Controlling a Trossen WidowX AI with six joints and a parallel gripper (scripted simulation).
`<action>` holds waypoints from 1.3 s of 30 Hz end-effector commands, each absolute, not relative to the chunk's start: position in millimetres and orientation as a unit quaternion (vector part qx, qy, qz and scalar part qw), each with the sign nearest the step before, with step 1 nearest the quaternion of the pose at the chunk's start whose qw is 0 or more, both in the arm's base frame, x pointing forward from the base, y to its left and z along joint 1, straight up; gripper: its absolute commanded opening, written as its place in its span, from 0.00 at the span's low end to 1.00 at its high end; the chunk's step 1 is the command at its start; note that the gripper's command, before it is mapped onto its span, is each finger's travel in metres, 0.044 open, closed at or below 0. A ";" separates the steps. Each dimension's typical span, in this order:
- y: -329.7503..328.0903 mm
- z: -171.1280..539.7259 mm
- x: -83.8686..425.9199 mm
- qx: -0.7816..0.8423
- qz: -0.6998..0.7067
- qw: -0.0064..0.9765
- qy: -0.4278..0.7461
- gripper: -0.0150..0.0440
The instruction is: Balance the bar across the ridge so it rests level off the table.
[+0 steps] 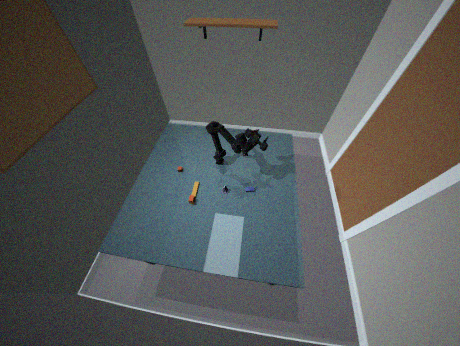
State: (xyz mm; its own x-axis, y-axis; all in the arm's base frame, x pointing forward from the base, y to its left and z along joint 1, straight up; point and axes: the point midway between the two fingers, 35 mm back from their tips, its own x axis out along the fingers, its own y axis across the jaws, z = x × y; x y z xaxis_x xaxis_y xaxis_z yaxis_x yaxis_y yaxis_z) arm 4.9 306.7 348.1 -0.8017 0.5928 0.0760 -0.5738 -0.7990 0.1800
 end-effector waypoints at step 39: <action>303.0 307.4 299.5 0.520 0.421 0.554 0.496 0.79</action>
